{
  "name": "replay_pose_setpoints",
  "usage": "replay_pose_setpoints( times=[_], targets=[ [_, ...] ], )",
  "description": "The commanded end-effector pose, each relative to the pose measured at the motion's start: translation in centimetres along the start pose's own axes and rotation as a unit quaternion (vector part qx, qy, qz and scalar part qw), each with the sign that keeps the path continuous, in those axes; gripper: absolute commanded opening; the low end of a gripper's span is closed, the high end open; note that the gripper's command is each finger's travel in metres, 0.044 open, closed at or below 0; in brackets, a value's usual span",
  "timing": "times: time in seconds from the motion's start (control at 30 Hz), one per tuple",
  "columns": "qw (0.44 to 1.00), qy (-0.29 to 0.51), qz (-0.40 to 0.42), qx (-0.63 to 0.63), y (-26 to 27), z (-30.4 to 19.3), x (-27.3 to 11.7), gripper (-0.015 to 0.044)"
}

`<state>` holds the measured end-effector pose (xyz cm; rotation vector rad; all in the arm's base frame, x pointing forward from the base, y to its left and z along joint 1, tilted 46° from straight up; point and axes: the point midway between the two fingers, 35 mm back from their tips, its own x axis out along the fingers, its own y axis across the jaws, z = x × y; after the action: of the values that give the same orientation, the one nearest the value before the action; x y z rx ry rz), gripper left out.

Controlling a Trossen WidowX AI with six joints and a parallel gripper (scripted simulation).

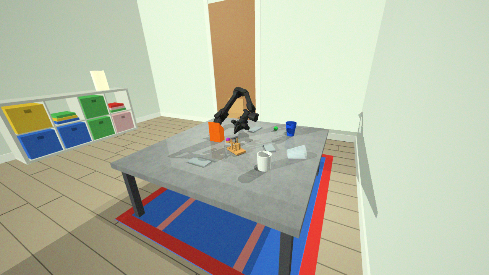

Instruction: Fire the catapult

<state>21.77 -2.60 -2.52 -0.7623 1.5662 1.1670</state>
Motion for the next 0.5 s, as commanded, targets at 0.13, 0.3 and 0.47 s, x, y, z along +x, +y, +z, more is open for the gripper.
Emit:
replay_pose_setpoints(
  times=[0.13,0.3,0.47],
  targets=[
    [1.000,-0.001,0.006,0.001,0.1,1.0,1.2,0.0000],
    [1.000,-0.001,0.006,0.001,0.2,1.6,1.8,0.0000],
    [1.000,-0.002,0.007,0.001,0.2,2.1,2.4,0.0000]
  ],
)
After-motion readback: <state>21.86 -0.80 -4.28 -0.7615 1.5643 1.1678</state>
